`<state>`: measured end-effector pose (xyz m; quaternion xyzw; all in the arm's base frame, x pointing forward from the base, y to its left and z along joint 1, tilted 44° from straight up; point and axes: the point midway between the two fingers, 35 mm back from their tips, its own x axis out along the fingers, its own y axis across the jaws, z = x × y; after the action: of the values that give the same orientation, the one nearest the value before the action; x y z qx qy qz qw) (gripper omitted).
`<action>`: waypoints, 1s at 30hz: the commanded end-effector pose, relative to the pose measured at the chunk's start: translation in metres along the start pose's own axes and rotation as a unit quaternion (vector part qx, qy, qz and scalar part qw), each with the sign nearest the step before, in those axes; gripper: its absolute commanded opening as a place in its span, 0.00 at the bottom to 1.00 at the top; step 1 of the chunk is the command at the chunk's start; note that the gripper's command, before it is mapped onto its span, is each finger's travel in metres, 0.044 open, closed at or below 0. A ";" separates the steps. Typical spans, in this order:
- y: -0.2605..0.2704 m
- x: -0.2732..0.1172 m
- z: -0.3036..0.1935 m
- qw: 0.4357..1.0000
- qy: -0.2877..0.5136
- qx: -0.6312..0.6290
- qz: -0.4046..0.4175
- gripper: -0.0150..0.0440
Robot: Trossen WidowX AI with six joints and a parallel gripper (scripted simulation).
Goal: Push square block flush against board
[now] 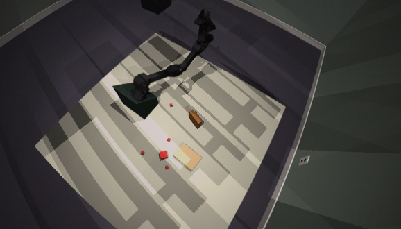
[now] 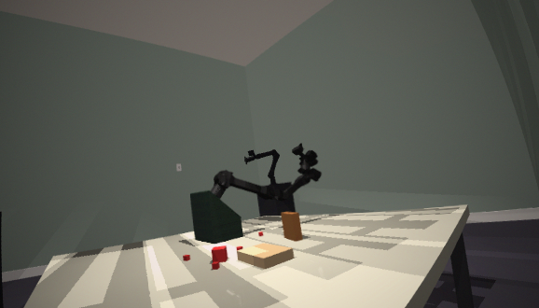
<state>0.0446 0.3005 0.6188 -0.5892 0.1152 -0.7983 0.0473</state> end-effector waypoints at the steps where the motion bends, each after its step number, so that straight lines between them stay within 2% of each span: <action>1: 0.000 0.000 0.000 1.000 0.000 0.000 0.000 0.89; 5: 0.012 0.011 -0.005 1.000 -0.003 0.014 0.019 0.71; 15: 0.102 0.071 -0.025 0.984 -0.030 0.095 0.148 0.26; 30: 0.259 0.115 -0.005 0.913 -0.109 0.183 0.348 0.25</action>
<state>-0.0175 0.0629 0.6653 -0.5795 0.1502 -0.6979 0.3932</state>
